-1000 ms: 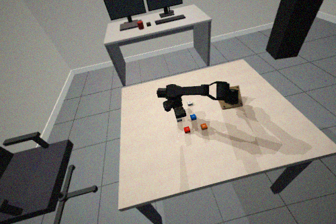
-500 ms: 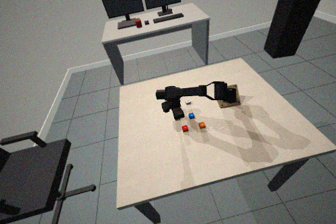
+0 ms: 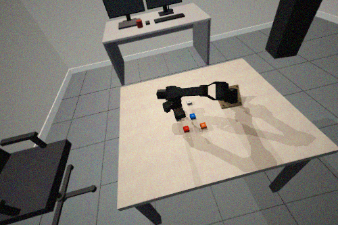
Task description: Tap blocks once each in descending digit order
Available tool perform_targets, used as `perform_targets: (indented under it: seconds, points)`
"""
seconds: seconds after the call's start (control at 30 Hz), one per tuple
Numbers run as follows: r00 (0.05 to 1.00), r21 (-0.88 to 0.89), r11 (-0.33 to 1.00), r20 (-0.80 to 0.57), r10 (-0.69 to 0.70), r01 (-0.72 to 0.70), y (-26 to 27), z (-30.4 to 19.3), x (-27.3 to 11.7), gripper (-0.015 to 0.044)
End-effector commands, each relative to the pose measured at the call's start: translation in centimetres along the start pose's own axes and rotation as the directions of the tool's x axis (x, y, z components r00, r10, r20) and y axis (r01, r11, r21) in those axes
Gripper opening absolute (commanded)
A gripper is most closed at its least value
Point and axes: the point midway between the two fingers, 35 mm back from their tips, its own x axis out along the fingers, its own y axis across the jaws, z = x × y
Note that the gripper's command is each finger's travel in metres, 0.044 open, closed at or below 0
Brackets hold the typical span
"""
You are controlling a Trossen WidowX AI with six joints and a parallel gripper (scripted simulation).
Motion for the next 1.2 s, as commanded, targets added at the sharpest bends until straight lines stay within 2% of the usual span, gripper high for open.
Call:
perform_targets:
  seconds: [0.0, 0.1, 0.27, 0.33, 0.5, 0.7, 1.0, 1.17]
  points:
    - [1.0, -0.004, 1.0, 0.008, -0.001, 0.001, 0.0, 0.1, -1.3, 0.002]
    - [1.0, -0.004, 1.0, 0.008, -0.003, 0.003, -0.1, 0.2, -2.2, 0.002]
    - [1.0, -0.003, 1.0, 0.007, -0.005, 0.005, -0.1, 0.1, -8.5, 0.002]
    - [1.0, -0.003, 1.0, 0.007, -0.004, 0.004, 0.0, 0.0, -9.4, 0.002]
    - [1.0, -0.003, 1.0, 0.007, -0.005, 0.005, 0.3, 0.0, -9.4, 0.002]
    - [1.0, -0.002, 1.0, 0.006, -0.001, 0.001, 9.9, -1.7, -9.4, 0.002]
    - [1.0, -0.002, 1.0, 0.006, 0.0, 0.0, 10.2, -1.8, -9.1, 0.002]
    - [1.0, -0.003, 1.0, 0.008, 0.0, 0.0, 10.2, -1.6, -3.3, 0.002]
